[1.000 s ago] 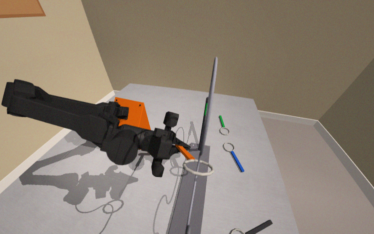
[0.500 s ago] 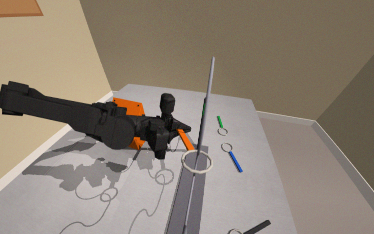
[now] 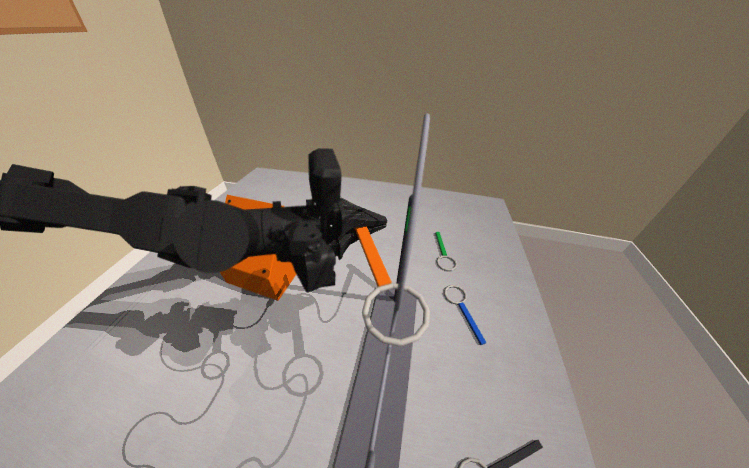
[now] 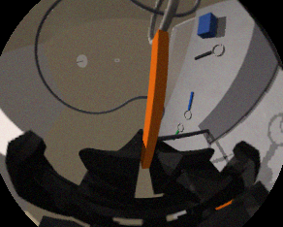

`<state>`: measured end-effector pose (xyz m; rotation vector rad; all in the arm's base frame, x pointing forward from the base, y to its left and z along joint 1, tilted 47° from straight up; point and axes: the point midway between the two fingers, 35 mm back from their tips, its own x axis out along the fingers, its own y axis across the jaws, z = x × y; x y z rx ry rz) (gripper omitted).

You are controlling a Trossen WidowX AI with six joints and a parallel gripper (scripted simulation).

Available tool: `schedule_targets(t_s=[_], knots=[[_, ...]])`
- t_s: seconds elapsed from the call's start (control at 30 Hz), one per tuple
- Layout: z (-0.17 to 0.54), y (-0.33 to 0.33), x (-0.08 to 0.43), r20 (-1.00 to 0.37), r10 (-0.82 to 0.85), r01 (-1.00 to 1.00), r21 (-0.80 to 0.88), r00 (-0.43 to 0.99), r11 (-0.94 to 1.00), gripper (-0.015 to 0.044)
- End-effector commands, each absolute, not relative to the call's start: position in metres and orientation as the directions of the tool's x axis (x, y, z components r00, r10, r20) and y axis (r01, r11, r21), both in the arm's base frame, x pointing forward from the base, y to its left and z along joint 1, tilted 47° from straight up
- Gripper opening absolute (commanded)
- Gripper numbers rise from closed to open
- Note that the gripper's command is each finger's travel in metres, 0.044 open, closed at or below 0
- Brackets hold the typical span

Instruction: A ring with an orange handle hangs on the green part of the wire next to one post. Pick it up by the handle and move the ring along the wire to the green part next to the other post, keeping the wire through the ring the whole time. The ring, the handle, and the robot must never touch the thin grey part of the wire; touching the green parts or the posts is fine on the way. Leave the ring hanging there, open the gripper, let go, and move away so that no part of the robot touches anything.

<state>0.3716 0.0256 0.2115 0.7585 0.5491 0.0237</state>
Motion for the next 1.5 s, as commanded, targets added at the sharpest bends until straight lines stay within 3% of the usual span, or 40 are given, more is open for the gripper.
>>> schedule_targets(t_s=[0.0,0.83,1.47], knots=[[0.225,0.036,0.372,-0.434,0.253,0.165,0.721,0.864,0.673,-0.015],[0.29,0.067,0.377,-0.281,0.392,0.16,0.936,0.876,0.315,-0.015],[0.3,0.068,0.377,-0.312,0.374,0.162,0.91,0.873,0.383,-0.015]])
